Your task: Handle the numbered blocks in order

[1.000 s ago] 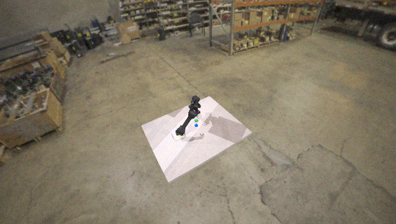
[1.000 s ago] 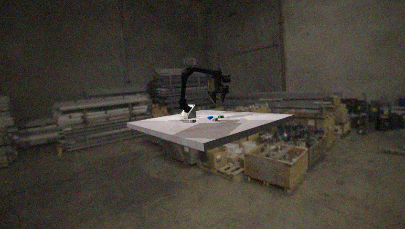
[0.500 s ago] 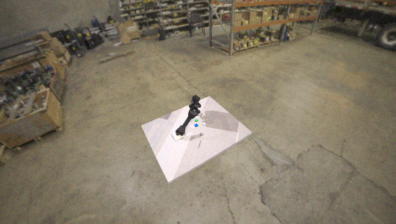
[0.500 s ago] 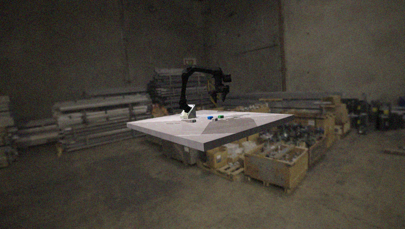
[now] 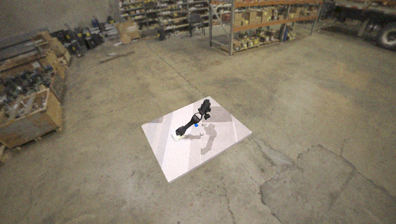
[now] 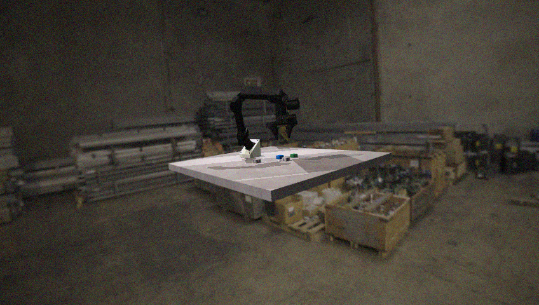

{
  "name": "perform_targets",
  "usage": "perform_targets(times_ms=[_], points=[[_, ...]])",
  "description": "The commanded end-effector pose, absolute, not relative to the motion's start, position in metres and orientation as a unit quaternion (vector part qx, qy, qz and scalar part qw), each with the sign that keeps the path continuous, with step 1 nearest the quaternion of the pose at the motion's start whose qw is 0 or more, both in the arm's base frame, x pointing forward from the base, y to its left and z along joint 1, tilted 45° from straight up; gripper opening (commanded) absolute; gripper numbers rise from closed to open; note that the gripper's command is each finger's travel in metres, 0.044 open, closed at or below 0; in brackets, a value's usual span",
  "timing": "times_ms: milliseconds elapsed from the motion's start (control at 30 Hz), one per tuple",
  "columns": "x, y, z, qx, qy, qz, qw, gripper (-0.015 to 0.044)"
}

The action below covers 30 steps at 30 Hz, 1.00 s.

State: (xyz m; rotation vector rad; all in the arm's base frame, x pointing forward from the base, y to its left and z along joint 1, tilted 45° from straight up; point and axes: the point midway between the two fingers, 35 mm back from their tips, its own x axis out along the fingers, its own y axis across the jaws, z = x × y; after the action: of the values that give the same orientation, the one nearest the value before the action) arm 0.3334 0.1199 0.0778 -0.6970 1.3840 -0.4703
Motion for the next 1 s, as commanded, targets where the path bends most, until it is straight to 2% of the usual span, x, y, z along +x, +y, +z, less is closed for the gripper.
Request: perform_targets(times_ms=[0, 667, 967], points=[[0.333, 0.122, 0.08, -0.326, 0.619, -0.2, 0.686, 0.04], [0.331, 0.121, 0.082, -0.326, 0.619, -0.2, 0.686, 0.04], [0.266, 0.055, 0.137, -0.328, 0.62, -0.201, 0.684, 0.04]])
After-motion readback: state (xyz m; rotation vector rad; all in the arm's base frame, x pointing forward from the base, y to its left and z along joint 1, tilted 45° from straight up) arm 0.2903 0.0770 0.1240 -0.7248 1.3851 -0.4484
